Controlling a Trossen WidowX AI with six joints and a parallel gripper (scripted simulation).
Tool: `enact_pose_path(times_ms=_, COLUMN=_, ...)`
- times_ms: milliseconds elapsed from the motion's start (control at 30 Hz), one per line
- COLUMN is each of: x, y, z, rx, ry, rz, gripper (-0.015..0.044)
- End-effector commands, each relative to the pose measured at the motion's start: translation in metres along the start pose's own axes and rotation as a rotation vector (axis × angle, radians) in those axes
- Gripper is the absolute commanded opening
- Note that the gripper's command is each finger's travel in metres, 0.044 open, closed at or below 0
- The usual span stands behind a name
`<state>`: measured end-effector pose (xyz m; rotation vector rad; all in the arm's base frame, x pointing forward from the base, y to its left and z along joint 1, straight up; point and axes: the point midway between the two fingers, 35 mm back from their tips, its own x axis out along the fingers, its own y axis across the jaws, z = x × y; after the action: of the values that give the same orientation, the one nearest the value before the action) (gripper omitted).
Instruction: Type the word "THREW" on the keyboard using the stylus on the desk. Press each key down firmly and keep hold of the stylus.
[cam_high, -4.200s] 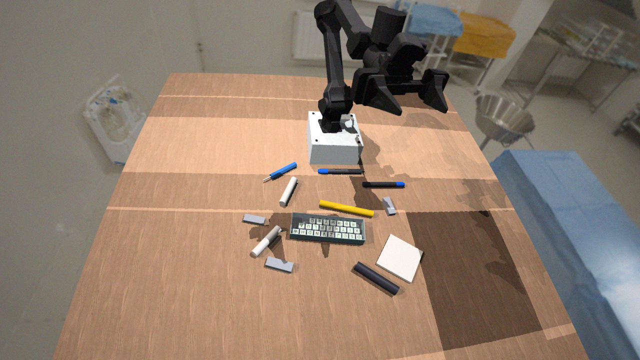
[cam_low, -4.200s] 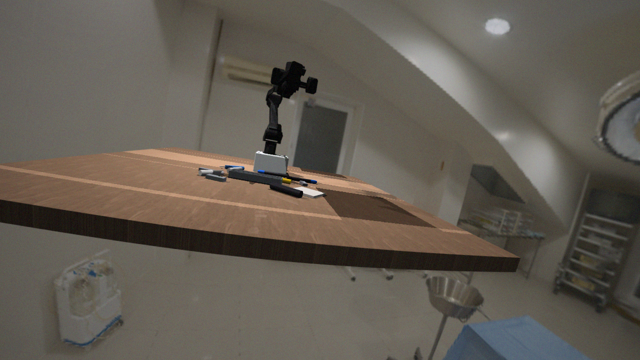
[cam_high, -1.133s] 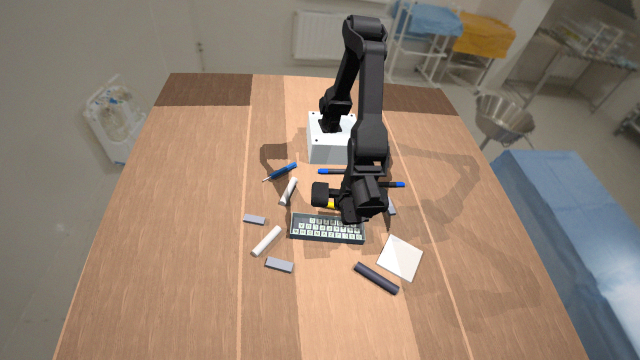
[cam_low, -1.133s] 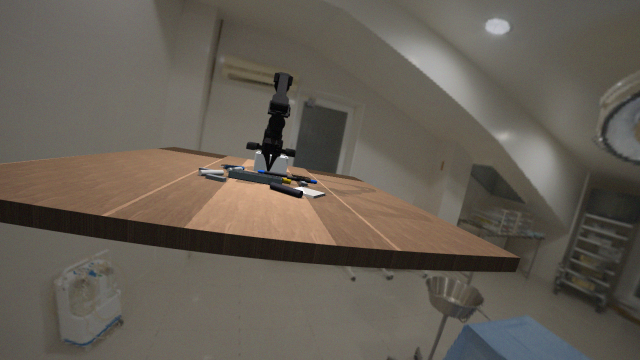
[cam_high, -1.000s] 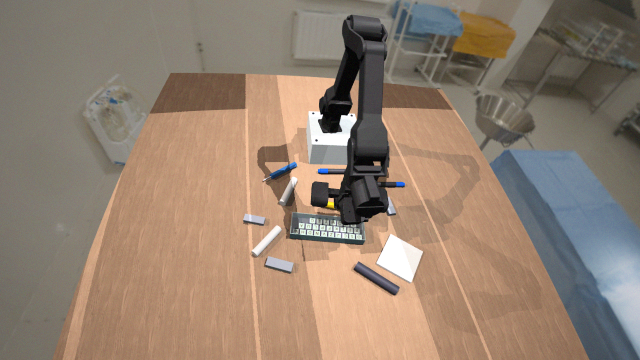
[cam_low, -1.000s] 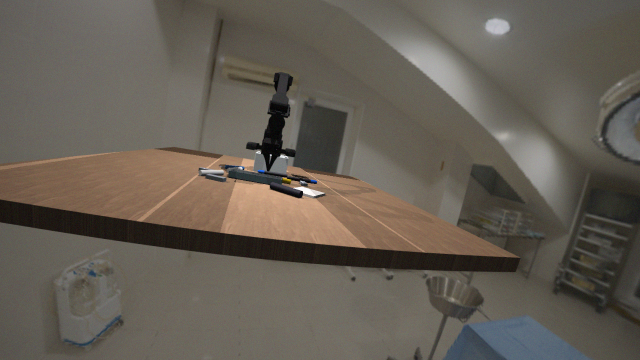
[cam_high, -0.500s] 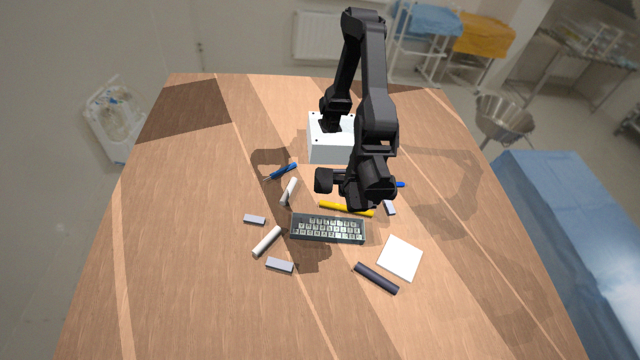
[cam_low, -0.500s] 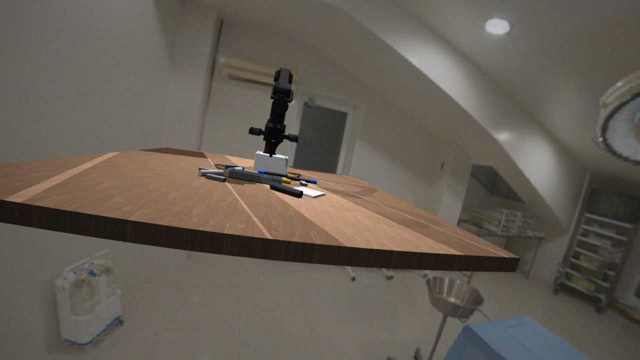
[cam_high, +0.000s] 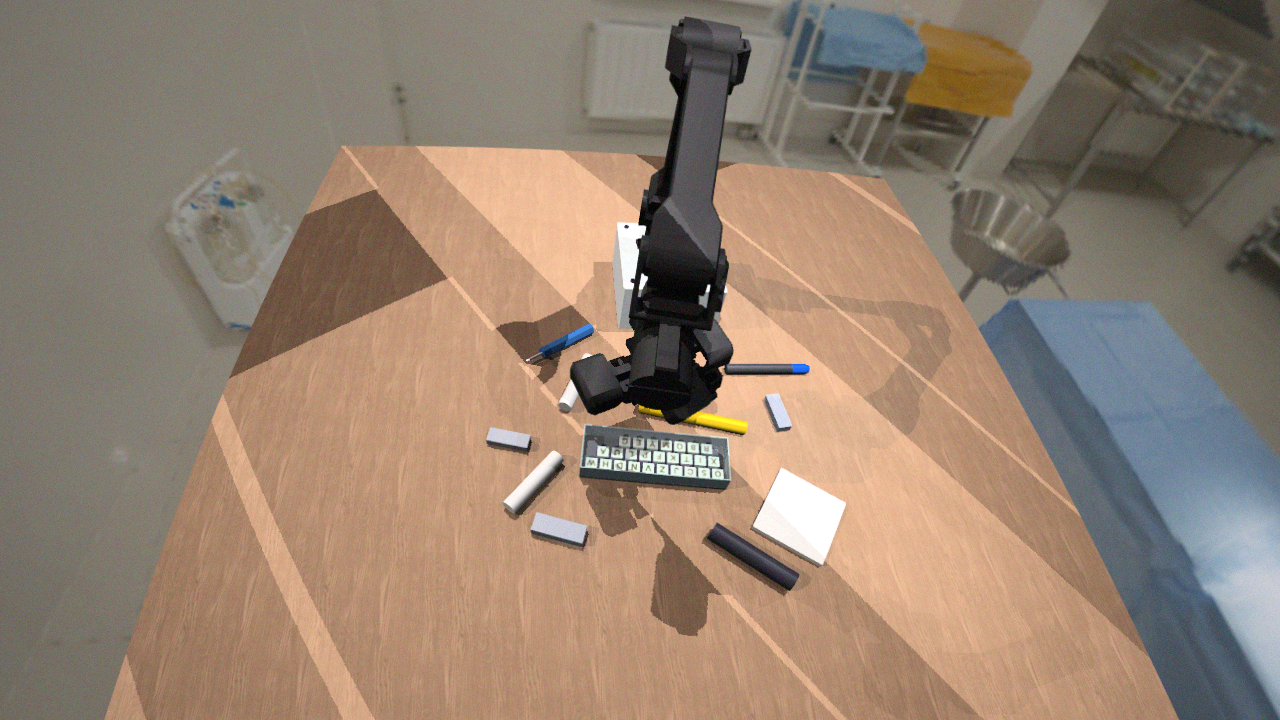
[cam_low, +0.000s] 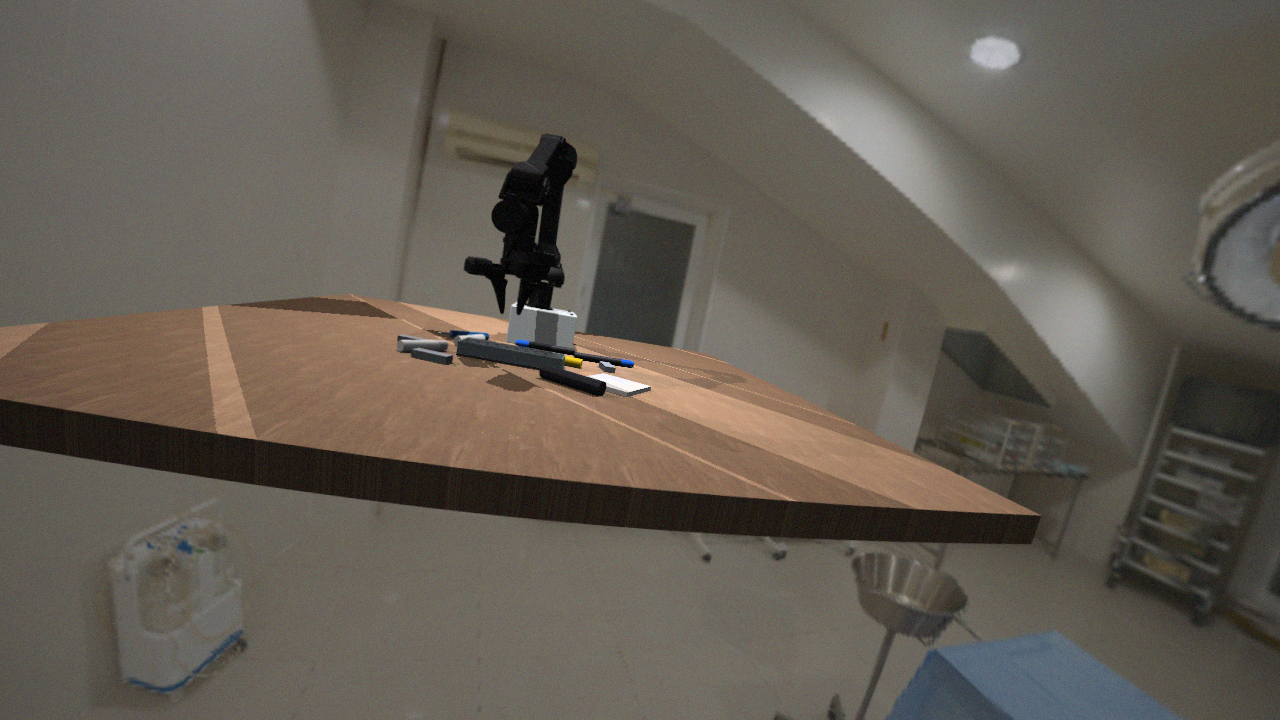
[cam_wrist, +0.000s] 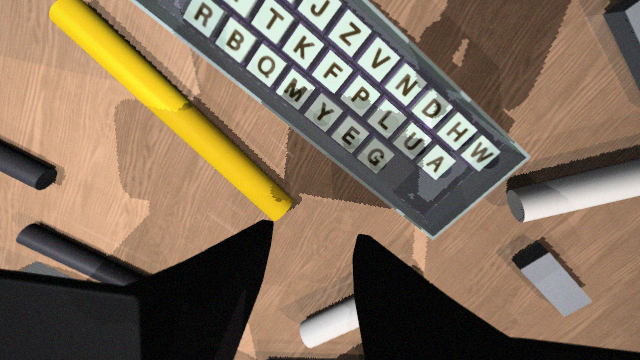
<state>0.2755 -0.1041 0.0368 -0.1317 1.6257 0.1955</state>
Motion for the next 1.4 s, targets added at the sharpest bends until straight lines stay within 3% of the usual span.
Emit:
enact_pose_path(times_ms=0, x=0.009, y=-0.027, z=-0.034, rx=-0.359, ry=0.041, rz=0.079, gripper=0.0150)
enact_pose_path(times_ms=300, x=0.022, y=-0.058, z=-0.099, rx=-0.983, ry=-0.017, rz=0.252, gripper=0.0150)
enact_pose_path(times_ms=800, x=0.034, y=-0.069, z=-0.179, rx=-1.725, ry=-0.339, rz=0.364, gripper=0.0150)
enact_pose_path(times_ms=1367, x=0.035, y=-0.070, z=-0.182, rx=-1.759, ry=-0.359, rz=0.362, gripper=0.0150)
